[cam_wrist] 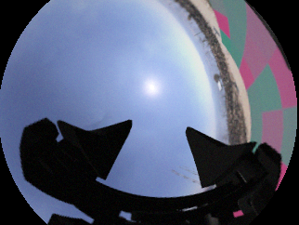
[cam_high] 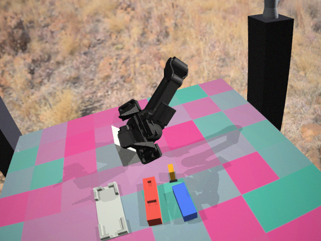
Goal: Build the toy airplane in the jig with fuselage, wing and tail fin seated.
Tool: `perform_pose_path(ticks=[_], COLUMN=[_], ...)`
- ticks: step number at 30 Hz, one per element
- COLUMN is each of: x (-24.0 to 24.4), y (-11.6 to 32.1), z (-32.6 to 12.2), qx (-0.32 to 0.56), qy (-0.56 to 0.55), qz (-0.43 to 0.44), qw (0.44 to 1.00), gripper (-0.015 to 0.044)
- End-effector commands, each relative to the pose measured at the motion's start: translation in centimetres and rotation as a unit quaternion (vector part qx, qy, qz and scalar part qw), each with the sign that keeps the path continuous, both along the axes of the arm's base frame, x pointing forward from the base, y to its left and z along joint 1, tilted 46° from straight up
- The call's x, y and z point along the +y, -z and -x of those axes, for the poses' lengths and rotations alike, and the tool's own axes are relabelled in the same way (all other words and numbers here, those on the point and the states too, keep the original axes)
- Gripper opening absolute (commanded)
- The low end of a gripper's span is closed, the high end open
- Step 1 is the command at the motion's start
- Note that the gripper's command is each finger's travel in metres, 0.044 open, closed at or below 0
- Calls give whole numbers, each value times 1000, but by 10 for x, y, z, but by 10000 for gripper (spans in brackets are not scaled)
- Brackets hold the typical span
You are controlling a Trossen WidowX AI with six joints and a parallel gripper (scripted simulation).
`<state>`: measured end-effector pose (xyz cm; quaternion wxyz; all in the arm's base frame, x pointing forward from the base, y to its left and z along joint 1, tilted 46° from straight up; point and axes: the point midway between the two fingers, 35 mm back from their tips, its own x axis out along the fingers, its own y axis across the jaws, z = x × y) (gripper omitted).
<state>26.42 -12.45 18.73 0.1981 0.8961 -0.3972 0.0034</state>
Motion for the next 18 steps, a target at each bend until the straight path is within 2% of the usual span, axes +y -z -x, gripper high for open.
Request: perform_pose_path(ticks=[1,3,5,8,13,18], x=[0,1,2,5,14,30], y=[0,5,22,52,106,151], z=[0,-9,-32,-62,-89,-87], qx=[0,45,166,345,559,640], qy=[0,-6,-28,-84,-221,-391], qz=[0,23,85,183,325,433], qw=[1000,999,982,917,730,501], gripper=[426,440,440,440,440,440])
